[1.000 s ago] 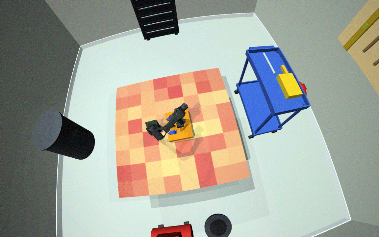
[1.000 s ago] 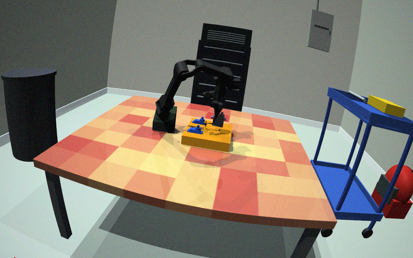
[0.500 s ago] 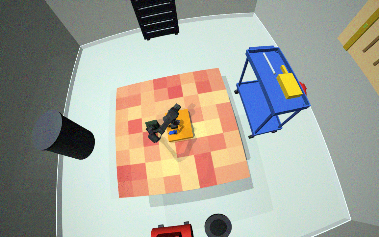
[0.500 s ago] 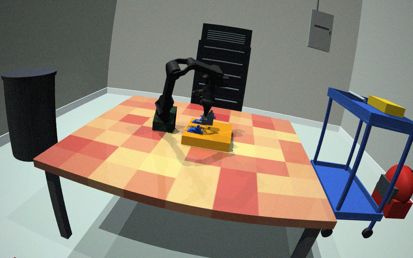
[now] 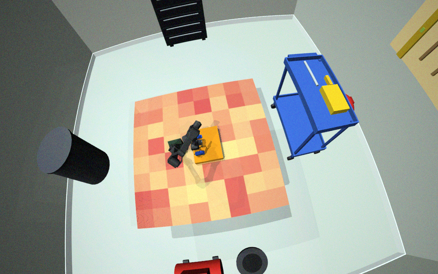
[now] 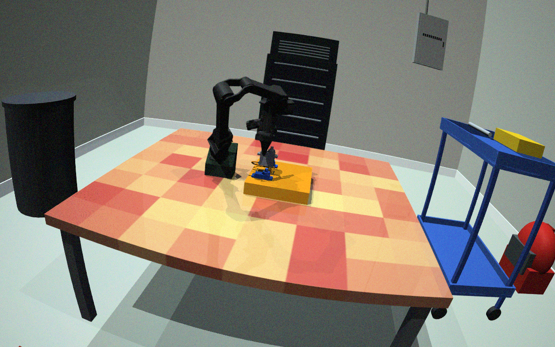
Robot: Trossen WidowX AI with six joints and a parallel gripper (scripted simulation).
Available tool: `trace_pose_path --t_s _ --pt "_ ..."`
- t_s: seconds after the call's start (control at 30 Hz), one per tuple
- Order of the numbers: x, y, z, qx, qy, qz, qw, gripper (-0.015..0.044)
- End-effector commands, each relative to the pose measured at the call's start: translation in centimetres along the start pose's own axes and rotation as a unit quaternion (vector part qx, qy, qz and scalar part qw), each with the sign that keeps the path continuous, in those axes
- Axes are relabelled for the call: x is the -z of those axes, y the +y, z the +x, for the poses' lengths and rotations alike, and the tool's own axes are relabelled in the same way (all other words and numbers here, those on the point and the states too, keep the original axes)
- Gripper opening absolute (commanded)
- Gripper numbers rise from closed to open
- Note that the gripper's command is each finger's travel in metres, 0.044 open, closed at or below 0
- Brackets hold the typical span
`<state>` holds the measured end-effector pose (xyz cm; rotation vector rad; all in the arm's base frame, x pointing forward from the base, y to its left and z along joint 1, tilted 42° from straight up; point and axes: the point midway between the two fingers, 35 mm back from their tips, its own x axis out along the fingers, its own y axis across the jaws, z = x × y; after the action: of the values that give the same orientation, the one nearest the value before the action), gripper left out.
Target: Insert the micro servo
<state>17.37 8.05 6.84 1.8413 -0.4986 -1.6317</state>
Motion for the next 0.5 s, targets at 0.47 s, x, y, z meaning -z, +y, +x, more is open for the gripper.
trace_pose_path --t_s 0.47 --pt "-0.1 0.0 1.8 0.003 0.001 0.004 1.0 0.0"
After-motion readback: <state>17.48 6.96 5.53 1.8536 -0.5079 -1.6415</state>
